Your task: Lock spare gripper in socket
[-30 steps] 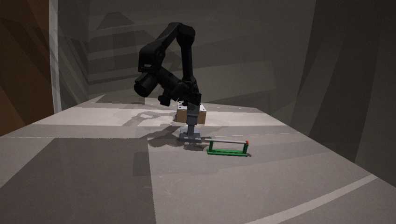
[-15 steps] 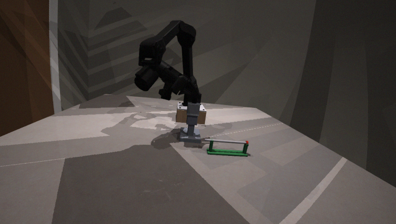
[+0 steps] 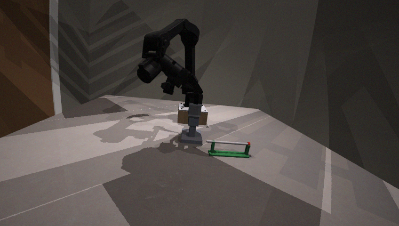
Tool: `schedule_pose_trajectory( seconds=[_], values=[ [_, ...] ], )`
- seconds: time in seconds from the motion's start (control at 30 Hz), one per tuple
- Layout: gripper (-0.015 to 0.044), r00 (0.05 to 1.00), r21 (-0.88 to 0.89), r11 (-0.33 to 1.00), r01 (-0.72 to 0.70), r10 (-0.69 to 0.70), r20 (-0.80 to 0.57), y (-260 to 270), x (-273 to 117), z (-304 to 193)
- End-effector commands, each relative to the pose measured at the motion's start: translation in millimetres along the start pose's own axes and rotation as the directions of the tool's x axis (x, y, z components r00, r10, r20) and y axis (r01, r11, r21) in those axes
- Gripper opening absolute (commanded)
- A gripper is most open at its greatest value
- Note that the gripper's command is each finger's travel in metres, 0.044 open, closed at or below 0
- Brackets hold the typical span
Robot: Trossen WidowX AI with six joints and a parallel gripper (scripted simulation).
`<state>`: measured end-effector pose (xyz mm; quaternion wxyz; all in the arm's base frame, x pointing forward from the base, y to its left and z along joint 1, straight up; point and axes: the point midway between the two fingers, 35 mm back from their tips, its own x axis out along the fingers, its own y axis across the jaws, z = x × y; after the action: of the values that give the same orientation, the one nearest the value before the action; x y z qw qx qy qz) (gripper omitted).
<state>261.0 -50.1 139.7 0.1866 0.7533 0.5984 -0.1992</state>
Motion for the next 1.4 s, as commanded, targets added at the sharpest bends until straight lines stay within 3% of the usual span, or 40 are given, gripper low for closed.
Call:
schedule_pose_trajectory(
  seconds=[0.0,1.37],
  values=[
    [0.044,1.0,0.002,1.0,-0.019,0.019,0.008,-0.7,-3.7,-8.6],
    [0.044,0.99,-0.001,0.992,-0.123,0.123,0.073,-0.9,-22.9,-49.6]
  ],
)
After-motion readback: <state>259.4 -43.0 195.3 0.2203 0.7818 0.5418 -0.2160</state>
